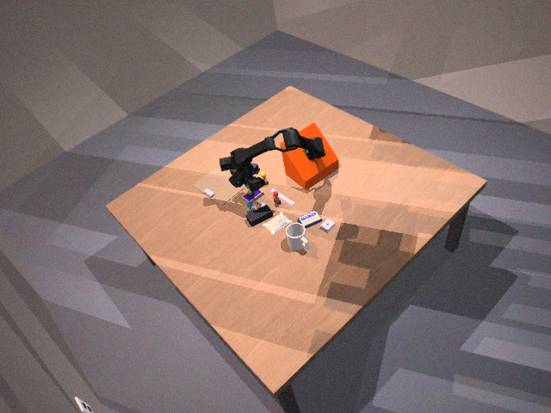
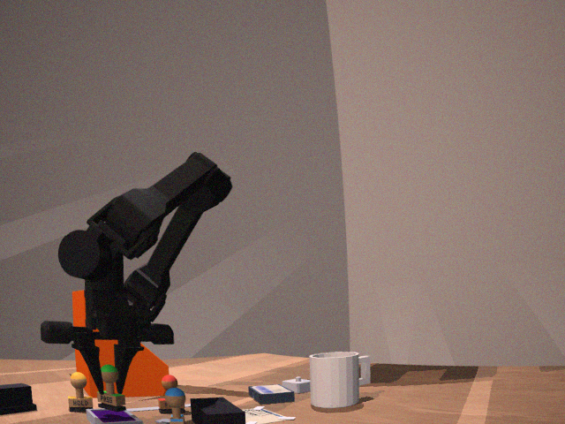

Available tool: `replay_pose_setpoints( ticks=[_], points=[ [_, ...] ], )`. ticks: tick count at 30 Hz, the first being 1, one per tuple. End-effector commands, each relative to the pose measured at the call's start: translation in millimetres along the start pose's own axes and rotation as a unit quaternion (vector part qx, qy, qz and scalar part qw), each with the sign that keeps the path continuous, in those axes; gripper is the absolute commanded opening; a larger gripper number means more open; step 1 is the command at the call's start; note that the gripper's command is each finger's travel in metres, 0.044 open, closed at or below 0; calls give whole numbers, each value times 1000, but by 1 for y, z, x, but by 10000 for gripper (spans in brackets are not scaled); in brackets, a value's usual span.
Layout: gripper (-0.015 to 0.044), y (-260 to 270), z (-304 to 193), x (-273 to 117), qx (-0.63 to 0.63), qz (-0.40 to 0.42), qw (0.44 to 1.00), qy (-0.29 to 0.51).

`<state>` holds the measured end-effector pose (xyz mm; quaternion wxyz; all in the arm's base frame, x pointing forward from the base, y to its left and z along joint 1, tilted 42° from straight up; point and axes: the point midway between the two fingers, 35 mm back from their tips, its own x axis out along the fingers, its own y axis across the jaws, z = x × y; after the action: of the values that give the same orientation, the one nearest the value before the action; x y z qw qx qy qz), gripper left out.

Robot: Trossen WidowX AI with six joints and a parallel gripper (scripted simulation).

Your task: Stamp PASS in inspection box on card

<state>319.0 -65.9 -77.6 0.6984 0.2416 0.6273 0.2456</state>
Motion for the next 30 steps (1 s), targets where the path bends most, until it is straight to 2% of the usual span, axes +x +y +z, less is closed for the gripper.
replay_pose_setpoints(
  ticks=[1,30],
  points=[
    [0,0,-2,6,4,4,1000,2],
    [0,1,-2,12,0,4,1000,2]
  ],
)
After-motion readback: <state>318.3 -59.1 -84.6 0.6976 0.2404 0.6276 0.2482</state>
